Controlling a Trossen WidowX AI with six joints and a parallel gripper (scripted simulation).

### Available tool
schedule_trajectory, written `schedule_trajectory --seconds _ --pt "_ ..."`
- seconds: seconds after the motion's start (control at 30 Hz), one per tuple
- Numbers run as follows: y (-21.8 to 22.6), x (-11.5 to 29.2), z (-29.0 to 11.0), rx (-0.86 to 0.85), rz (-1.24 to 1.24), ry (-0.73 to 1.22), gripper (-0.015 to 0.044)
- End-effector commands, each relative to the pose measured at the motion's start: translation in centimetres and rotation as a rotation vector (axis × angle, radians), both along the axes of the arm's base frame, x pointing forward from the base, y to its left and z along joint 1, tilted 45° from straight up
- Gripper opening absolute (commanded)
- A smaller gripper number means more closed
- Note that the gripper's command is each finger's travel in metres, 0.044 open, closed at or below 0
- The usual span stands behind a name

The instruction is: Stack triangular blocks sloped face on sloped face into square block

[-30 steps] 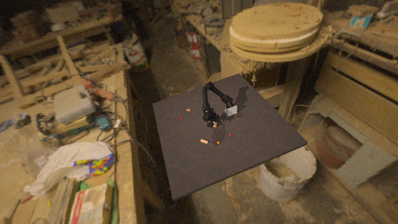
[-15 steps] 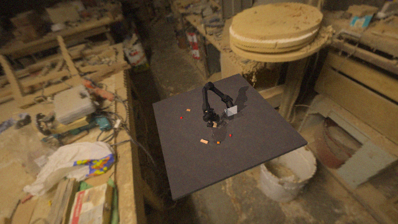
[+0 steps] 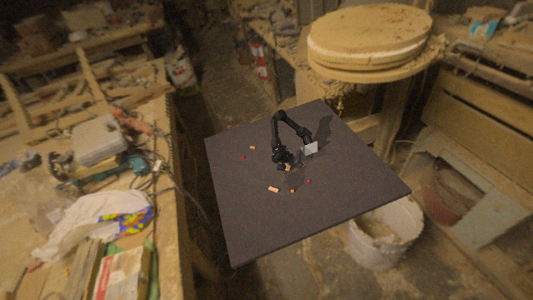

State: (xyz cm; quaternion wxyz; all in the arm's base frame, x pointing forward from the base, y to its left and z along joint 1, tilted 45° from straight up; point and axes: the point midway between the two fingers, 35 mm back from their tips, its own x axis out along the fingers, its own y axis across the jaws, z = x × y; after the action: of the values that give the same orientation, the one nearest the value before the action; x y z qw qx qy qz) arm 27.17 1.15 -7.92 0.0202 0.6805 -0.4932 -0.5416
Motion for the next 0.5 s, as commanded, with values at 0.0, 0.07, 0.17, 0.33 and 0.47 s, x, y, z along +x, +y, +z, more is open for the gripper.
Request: schedule_trajectory --seconds 0.0,0.07,0.17,0.33,0.47 --pt "-0.4 0.0 -0.3 -0.002 0.003 0.003 0.0" --pt "-0.6 -0.1 -0.6 -0.002 0.002 0.003 0.0" --pt "-0.9 -0.1 -0.9 -0.003 0.002 0.003 0.0" --pt "-1.5 -0.2 -1.5 -0.003 0.001 0.003 0.0" --pt "-1.8 -0.3 -1.8 -0.004 0.0 0.003 0.0"
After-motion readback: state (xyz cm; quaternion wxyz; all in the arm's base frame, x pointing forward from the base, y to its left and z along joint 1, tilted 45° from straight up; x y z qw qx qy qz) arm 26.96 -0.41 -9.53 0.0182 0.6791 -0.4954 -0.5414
